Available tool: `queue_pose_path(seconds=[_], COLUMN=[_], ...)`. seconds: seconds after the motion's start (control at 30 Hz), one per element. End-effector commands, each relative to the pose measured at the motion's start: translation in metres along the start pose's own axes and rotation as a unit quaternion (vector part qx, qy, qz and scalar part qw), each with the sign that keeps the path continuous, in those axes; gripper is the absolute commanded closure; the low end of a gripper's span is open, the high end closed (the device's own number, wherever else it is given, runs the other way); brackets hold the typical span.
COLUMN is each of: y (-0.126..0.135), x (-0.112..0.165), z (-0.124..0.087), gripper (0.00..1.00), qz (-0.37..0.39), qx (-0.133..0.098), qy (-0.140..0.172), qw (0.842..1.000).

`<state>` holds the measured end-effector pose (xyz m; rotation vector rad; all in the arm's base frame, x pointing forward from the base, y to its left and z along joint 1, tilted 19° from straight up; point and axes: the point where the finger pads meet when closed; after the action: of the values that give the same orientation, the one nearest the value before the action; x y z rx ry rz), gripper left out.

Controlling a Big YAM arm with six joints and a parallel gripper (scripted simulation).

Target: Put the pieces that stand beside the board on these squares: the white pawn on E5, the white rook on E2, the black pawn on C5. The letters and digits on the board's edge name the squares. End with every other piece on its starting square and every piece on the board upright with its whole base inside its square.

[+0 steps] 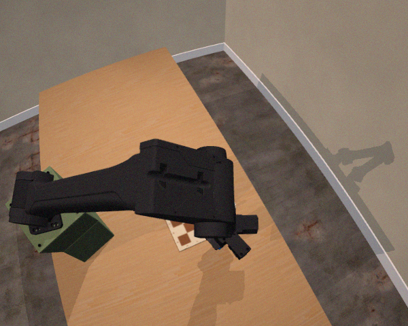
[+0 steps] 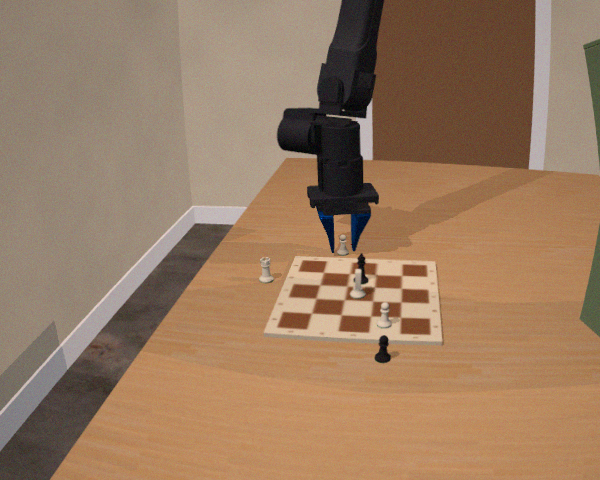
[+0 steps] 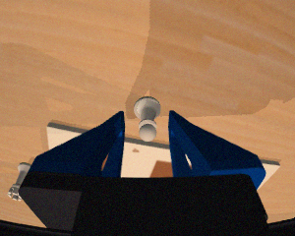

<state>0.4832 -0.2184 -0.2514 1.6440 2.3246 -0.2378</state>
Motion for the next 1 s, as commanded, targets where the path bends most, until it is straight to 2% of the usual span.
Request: queue_pose_path(seconds=[0.0,0.53,0.57,0.97], y=[0.015,0.015,0.015,0.0151], x=[-0.0108,-0.0108,-0.0108,-0.0108], z=[-0.0071,-0.0071,-0.0071,-0.0071], gripper=[0.68,0.68,1.0,1.0], qz=[-0.006,-0.006,-0.006,-0.006], qx=[-0.017,-0.017,-0.017,-0.017], qy=[-0.014,-0.014,-0.014,-0.014], qw=[1.0,1.0,1.0,1.0])
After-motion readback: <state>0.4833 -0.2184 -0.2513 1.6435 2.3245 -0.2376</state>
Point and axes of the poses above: the point where the finger pads meet when closed, its own z axis out along the fingers, its own y axis across the jaws, x = y × z, and after that the axes turned 1 degree about -z, right-handed
